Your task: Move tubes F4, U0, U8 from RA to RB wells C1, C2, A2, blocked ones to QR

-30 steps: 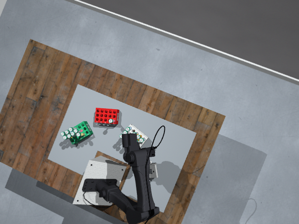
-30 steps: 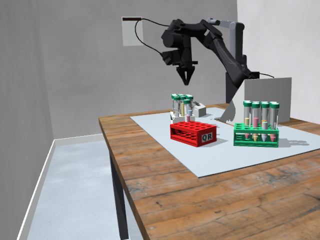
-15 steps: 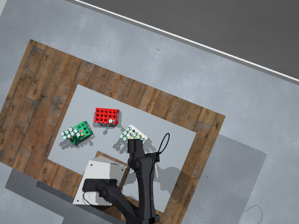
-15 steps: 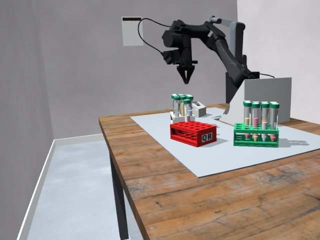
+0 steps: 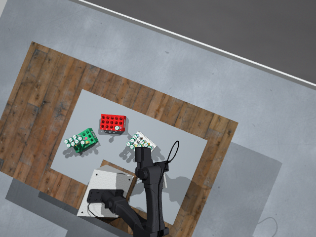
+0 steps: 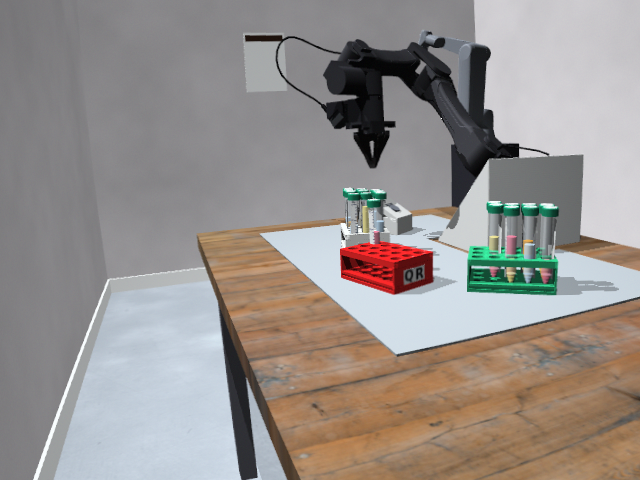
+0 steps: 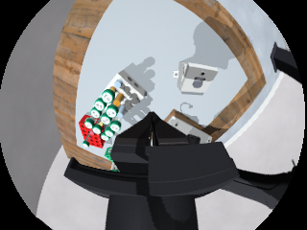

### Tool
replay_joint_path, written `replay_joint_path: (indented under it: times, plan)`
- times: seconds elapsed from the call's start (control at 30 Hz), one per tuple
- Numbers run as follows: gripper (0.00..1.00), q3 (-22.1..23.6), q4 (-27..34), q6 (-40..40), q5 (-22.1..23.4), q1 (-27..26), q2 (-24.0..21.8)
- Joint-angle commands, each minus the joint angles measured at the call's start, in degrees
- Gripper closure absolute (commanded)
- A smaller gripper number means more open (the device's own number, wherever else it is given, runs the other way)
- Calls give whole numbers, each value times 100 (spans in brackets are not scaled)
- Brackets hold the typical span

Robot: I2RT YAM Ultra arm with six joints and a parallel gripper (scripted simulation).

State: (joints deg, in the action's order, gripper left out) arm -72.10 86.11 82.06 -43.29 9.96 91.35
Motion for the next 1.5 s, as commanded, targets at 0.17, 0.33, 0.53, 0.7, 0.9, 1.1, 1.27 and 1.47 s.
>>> replay_joint_path:
  times: [0.17,0.33,0.53,0.7,0.9,1.1,1.27,1.47]
  plan:
    - [100,64,120,-44,-123,105,-19]
    - [100,64,120,-44,-123,105,-19]
    - [100,64,120,-44,-123,105,-19]
    - [100,129,145,-92,-130,21,-179]
    - [100,218,274,-344,-182,-236,-612]
    - [100,290,379,-578,-217,-344,-911]
    - [100,300,381,-725,-240,-413,-1095]
    - [100,233,382,-732,-240,-397,-1102]
